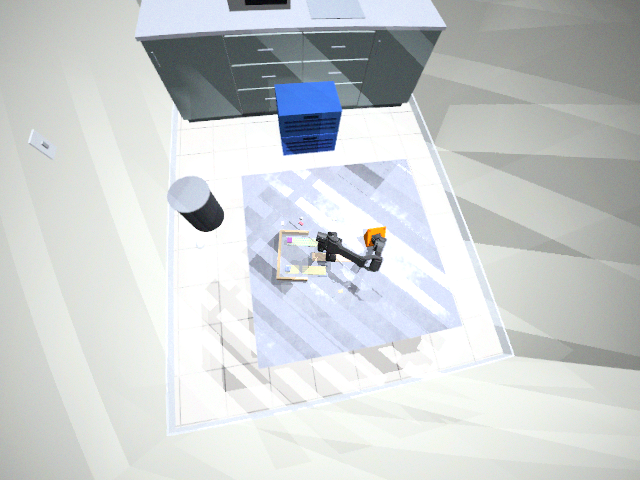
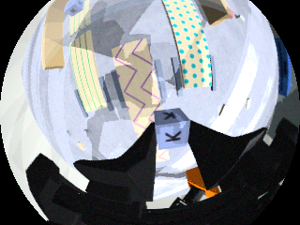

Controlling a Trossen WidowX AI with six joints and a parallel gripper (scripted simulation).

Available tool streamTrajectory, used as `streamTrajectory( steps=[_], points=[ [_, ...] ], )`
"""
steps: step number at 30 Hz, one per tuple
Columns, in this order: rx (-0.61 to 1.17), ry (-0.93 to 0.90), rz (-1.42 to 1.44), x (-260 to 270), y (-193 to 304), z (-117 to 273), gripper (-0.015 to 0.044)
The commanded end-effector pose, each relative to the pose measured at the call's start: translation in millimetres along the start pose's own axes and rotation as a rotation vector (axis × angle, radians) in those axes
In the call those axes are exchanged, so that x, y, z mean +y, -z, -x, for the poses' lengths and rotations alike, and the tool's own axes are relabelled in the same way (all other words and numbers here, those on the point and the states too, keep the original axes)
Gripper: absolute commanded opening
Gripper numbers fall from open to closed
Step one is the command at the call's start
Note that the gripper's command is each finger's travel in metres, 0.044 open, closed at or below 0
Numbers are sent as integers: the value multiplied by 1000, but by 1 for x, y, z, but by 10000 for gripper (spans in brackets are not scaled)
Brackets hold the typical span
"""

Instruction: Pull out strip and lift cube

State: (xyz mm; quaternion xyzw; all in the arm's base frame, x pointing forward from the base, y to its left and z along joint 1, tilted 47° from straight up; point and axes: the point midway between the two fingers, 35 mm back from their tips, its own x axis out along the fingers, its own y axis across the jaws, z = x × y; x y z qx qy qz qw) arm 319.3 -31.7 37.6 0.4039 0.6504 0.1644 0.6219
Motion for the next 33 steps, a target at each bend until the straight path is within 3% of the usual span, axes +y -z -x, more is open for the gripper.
streamTrajectory(
  steps=[1,6,12,33],
  points=[
    [-2,5,8,-4,13,0,0],
    [-2,6,8,-6,18,4,0],
    [-2,7,8,-6,19,35,0],
    [-2,7,8,-6,19,36,0]
  ],
)
